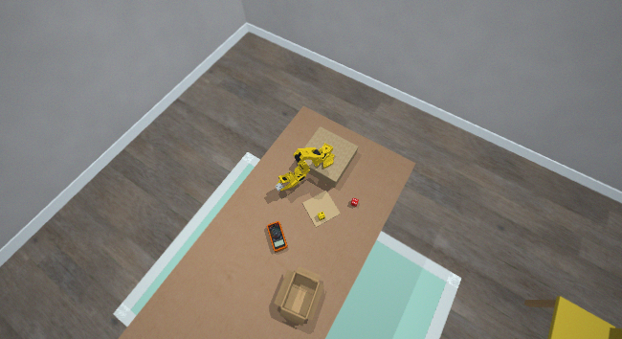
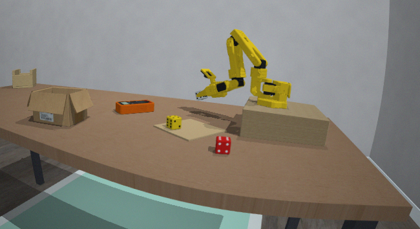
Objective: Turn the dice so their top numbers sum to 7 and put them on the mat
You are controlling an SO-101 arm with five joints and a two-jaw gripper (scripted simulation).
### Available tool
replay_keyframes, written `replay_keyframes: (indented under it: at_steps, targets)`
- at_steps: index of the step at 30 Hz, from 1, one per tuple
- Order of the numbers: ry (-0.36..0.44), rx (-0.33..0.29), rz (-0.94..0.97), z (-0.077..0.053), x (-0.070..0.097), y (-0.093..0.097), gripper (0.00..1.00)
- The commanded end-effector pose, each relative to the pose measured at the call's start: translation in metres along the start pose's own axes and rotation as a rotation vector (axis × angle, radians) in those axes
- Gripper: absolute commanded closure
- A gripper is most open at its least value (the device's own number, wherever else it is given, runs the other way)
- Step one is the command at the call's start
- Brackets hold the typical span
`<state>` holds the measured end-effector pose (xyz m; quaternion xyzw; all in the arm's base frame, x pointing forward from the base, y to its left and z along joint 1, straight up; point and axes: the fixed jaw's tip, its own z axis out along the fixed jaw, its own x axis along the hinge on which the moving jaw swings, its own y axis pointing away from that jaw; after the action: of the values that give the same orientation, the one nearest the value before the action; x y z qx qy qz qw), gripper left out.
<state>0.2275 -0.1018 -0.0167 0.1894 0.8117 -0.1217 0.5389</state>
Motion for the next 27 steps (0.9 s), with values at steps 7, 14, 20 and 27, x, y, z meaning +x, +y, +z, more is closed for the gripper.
replay_keyframes:
  at_steps: [7, 14, 20, 27]
  targets:
    - [-0.014, -0.01, 0.006, 0.0009, -0.0016, 0.0027, 1.0]
    - [-0.014, -0.01, 0.006, 0.0014, -0.0004, 0.0026, 1.0]
    - [-0.014, -0.01, 0.006, 0.0028, 0.0034, 0.0026, 1.0]
    - [-0.014, -0.01, 0.006, 0.0031, 0.0041, 0.0026, 1.0]
